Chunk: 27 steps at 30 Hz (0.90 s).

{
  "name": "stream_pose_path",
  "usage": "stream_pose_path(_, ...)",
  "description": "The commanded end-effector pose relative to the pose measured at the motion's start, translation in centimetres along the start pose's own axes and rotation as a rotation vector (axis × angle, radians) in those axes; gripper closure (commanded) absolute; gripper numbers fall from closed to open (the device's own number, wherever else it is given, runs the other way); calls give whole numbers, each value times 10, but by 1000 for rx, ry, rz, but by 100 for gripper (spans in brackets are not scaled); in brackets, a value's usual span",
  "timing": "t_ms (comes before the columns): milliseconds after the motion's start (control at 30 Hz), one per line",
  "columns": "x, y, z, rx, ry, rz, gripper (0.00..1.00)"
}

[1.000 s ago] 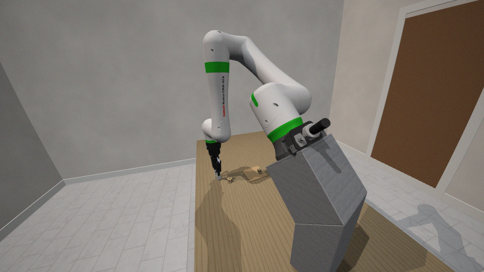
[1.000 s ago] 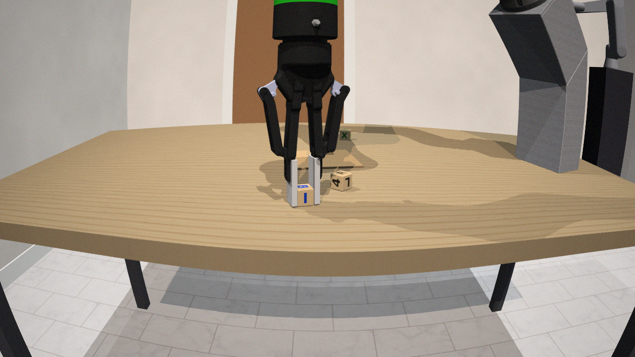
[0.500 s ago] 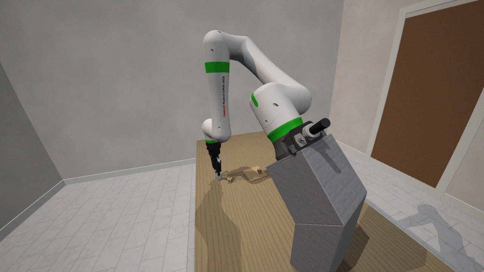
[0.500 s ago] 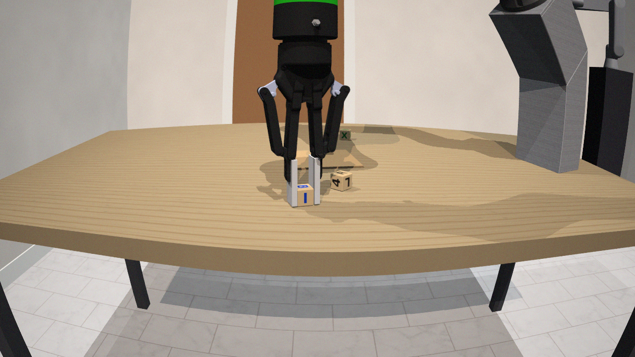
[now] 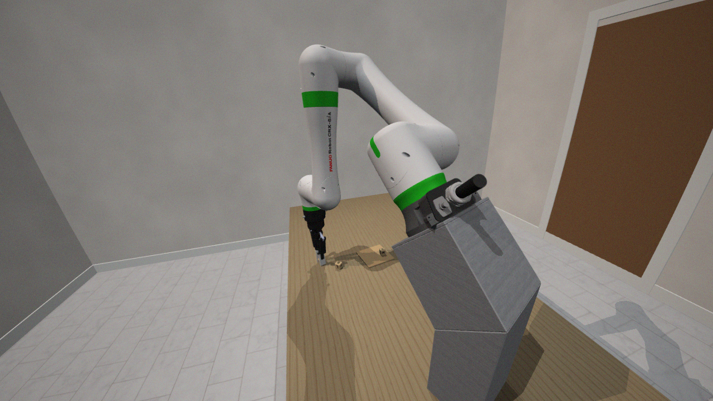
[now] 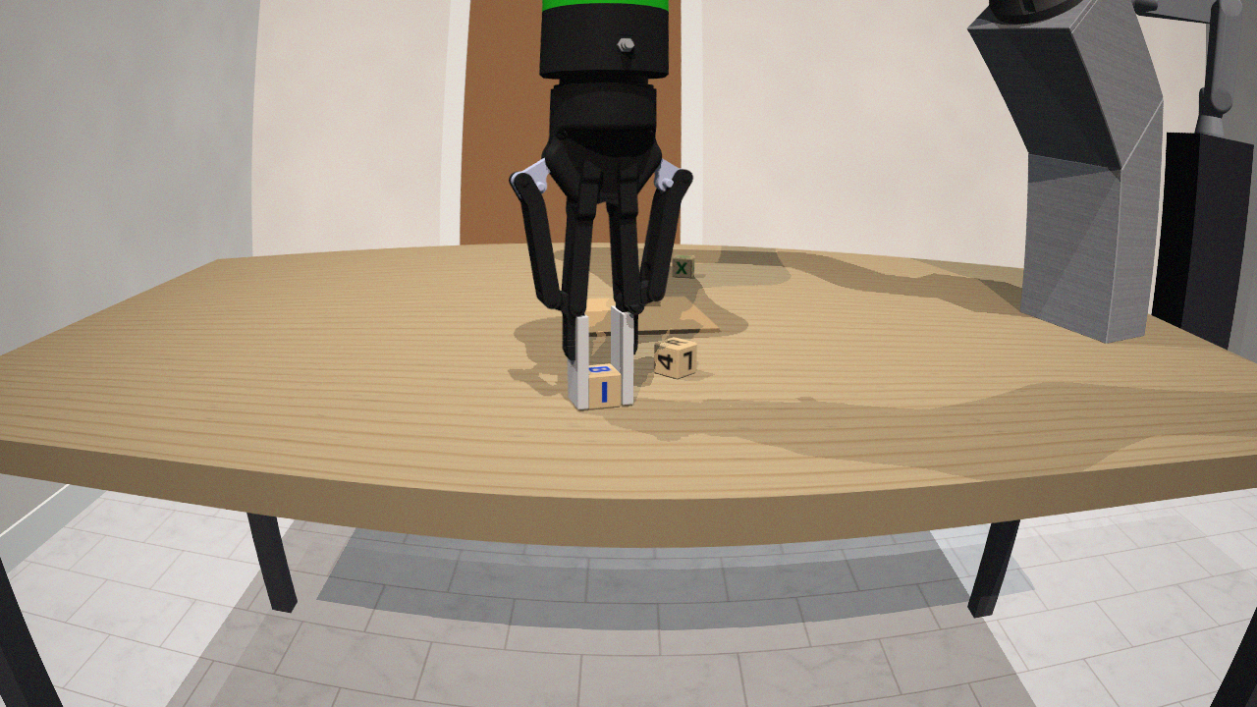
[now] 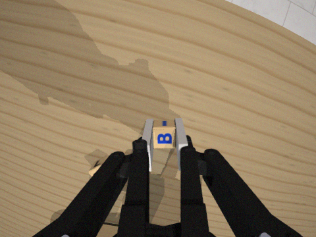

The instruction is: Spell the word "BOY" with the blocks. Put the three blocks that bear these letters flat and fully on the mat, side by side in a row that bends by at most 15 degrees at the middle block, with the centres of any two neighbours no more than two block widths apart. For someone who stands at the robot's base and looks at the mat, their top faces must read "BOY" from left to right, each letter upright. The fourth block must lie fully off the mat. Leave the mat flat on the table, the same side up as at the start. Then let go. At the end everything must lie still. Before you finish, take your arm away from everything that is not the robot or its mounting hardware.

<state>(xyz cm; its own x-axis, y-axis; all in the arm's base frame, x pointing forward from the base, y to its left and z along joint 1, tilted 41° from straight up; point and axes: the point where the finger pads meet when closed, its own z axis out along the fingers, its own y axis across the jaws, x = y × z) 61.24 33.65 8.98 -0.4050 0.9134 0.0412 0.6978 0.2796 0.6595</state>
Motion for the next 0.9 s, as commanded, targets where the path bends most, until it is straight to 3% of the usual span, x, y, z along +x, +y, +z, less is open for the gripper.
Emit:
stream_pose_path(0, 0, 0, 0, 0, 0, 0, 87)
stream_pose_path(533, 0, 0, -21, -2, 0, 0, 87)
stream_pose_path(867, 0, -2, -86, -2, 0, 0, 87)
